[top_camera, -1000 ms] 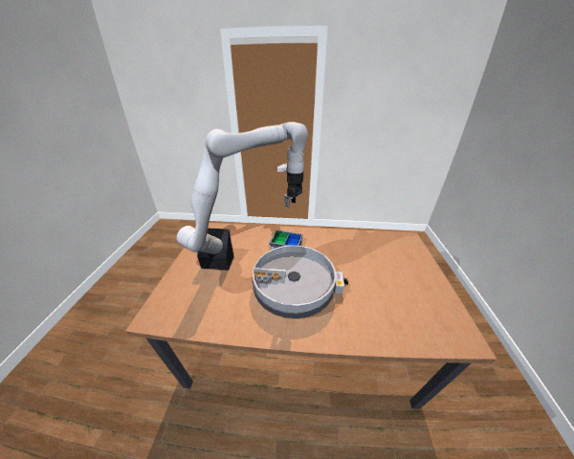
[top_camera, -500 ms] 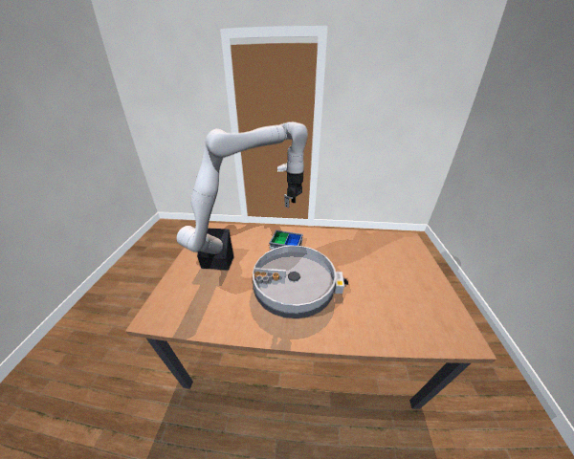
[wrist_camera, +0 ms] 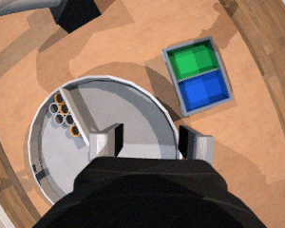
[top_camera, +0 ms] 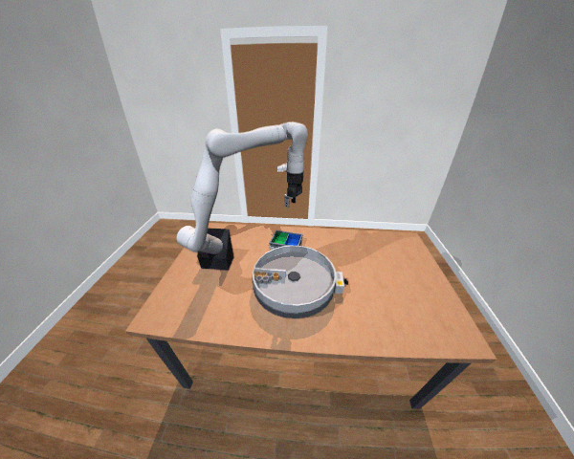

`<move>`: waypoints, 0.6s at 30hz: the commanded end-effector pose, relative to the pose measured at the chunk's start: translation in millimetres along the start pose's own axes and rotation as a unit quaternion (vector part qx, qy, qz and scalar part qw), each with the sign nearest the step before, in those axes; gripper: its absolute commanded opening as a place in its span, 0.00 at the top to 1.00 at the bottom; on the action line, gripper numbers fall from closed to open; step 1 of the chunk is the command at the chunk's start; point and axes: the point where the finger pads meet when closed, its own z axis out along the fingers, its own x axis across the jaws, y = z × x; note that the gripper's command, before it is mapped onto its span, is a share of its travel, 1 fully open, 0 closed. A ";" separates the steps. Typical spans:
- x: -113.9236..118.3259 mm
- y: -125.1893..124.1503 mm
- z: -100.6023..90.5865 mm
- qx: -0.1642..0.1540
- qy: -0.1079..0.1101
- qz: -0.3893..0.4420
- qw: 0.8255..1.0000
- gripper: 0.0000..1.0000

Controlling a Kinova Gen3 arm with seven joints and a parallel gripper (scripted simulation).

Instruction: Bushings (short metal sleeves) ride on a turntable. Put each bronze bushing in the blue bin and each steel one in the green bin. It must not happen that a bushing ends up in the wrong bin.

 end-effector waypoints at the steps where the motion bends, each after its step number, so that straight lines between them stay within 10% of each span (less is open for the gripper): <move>1: 0.2 0.0 -0.9 0.000 0.001 0.000 1.000 0.00; 16: 0.2 0.0 -0.9 0.000 0.001 0.000 1.000 0.00; 17: -5.4 0.4 4.8 0.000 0.001 0.032 0.999 0.73; 18: -10.9 0.8 10.4 0.000 0.001 0.064 0.998 0.73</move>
